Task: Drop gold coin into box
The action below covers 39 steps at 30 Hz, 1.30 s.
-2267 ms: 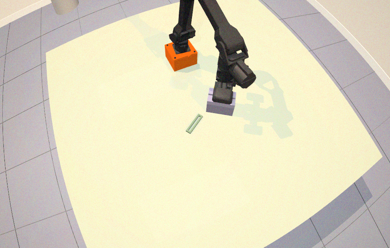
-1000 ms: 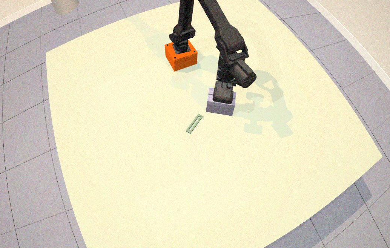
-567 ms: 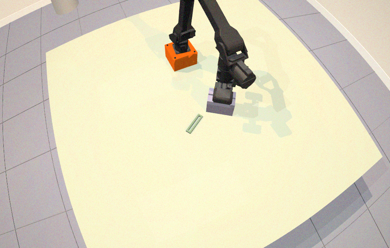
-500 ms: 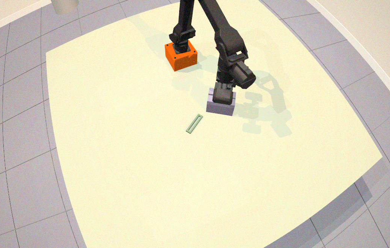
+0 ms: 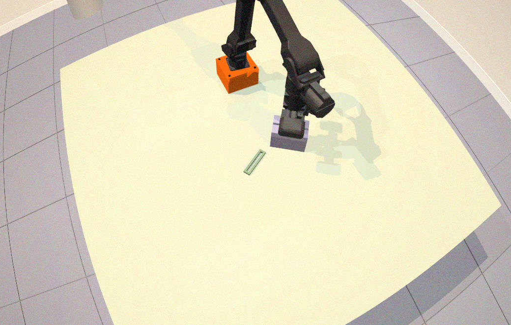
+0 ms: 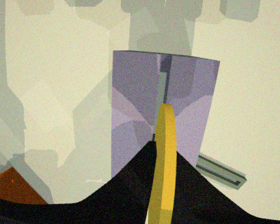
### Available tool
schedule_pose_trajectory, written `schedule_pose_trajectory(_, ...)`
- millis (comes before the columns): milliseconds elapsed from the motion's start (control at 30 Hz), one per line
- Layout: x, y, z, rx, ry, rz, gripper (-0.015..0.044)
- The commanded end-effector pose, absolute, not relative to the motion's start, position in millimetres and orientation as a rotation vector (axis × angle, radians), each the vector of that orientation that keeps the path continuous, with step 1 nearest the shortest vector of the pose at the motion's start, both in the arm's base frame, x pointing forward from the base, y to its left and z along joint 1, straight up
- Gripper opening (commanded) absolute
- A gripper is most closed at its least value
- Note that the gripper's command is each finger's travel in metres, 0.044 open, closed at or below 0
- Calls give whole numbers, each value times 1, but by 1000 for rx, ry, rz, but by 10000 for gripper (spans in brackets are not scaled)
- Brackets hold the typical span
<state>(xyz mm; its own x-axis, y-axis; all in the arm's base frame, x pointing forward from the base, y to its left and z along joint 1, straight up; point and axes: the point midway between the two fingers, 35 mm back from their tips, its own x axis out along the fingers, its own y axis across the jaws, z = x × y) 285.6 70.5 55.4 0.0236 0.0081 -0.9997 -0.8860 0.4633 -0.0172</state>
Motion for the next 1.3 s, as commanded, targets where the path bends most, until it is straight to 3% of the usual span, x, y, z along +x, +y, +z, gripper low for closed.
schedule_pose_trajectory(0, 284, 70, 52, -845, 1380, 838, 0)
schedule_pose_trajectory(133, 285, 70, 51, -844, 1380, 838, 0)
schedule_pose_trajectory(333, 285, 70, 53, -848, 1375, 840, 157)
schedule_pose_trajectory(633, 285, 70, 53, -848, 1375, 840, 161)
schedule_pose_trajectory(1000, 284, 70, 81, -848, 1378, 841, 440)
schedule_pose_trajectory(1267, 279, 69, 115, -847, 1384, 843, 440)
